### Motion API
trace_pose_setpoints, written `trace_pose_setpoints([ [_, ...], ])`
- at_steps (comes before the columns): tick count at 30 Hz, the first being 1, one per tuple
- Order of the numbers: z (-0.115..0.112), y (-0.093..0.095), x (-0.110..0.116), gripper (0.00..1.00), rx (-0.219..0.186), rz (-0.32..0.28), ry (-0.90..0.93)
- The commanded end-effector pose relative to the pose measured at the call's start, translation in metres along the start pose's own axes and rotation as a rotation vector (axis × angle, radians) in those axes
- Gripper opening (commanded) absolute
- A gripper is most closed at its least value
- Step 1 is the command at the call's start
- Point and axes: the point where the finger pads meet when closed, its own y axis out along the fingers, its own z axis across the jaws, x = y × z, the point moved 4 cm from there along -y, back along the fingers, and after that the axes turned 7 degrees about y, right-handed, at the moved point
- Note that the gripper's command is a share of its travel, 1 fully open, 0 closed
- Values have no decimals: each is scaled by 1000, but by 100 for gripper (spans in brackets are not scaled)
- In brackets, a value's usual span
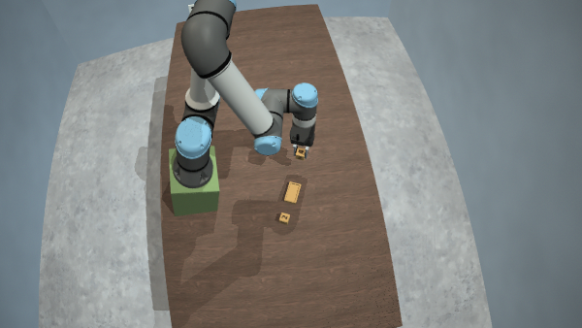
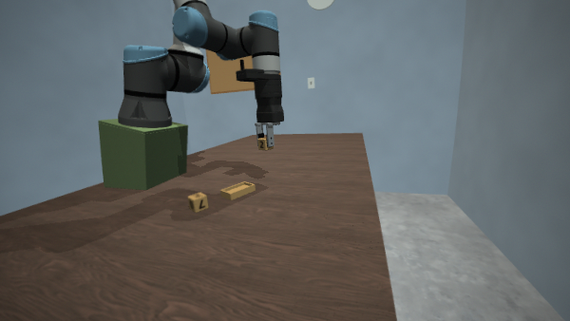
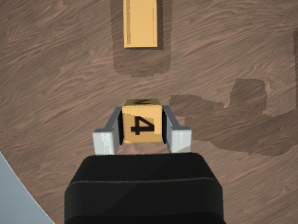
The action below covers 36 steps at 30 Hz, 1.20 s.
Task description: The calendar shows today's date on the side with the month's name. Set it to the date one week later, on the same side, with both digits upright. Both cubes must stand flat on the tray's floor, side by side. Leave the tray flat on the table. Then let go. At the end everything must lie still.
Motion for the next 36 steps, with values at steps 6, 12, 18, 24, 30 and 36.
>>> trace_pose_setpoints([
  [6, 0, -4, 0, 60, -1, 0, 0],
  [12, 0, -4, 0, 60, -1, 0, 0],
  [18, -5, -6, -22, 60, 1, 1, 1],
  [24, -10, -12, -70, 60, 0, 0, 3],
  [30, -11, -13, -88, 60, -2, -1, 4],
  [36, -10, -13, -90, 60, -2, -1, 4],
])
